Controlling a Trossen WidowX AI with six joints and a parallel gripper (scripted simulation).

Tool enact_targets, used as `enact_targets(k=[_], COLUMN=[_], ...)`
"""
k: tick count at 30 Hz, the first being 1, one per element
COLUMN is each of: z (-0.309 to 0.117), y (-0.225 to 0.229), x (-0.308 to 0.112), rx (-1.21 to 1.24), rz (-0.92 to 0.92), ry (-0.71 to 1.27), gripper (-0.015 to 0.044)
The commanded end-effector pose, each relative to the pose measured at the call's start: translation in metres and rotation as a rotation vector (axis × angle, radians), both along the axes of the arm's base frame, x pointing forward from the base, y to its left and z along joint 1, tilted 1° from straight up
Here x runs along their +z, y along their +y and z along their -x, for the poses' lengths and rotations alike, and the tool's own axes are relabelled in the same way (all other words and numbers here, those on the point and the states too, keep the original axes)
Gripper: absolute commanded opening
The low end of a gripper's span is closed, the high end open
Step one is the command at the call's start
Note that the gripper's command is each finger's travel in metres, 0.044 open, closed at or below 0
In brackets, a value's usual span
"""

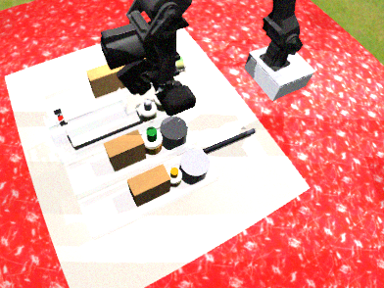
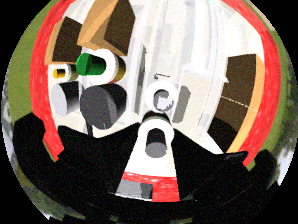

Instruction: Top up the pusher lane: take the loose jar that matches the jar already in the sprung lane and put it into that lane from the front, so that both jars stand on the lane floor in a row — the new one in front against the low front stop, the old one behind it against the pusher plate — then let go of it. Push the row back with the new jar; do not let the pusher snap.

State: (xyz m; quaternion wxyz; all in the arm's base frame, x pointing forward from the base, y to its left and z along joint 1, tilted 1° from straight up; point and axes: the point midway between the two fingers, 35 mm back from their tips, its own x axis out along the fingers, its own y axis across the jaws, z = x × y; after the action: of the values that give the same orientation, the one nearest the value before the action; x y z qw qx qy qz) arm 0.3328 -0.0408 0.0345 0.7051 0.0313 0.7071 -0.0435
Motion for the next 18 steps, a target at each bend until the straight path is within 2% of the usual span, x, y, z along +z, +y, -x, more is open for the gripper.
enact_targets(k=[1, 18], z=[-0.0089, -0.0094], y=[-0.0006, -0.0007], x=[0.0032, -0.0006], rx=[0.002, 0.002], rz=[0.001, 0.001], ry=[-0.03, -0.03], gripper=[0.0, 0.0])
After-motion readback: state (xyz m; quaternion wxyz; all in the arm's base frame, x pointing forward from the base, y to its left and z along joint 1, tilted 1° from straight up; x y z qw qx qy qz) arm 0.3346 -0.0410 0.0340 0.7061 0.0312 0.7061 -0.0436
